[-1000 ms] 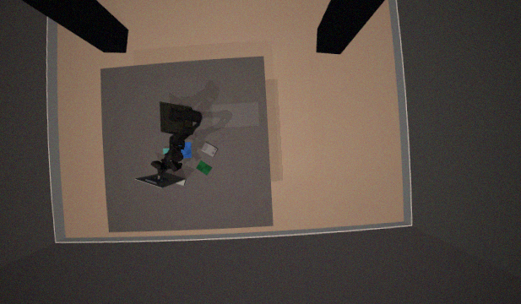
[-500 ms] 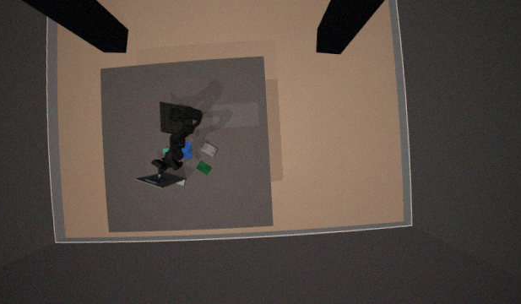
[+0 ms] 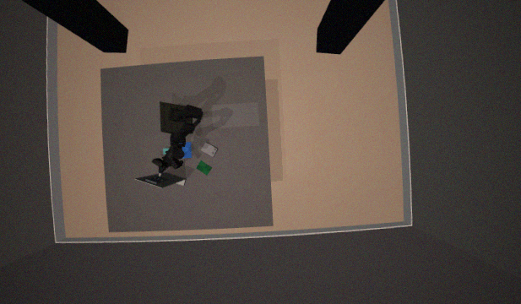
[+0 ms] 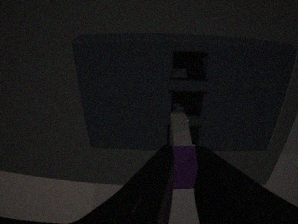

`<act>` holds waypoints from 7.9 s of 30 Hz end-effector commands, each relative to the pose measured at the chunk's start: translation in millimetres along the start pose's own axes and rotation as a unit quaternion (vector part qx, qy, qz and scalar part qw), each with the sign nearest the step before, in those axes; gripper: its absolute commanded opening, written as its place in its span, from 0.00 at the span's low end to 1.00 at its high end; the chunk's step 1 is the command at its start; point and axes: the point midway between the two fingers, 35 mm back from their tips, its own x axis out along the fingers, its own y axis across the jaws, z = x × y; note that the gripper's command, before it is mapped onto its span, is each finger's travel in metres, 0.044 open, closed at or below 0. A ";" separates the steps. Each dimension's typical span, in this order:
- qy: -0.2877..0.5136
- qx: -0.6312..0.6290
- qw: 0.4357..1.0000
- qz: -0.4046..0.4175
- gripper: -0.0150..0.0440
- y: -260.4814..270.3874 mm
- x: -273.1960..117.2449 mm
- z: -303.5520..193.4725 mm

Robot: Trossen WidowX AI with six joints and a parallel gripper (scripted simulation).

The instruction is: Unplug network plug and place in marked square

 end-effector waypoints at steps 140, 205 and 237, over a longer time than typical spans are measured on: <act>0.115 0.060 0.880 0.457 0.25 87.5 -126.8 -35.6; 0.113 0.060 0.879 0.460 0.25 149.5 -127.6 -34.1; 0.114 0.060 0.879 0.459 0.52 135.5 -135.0 -31.8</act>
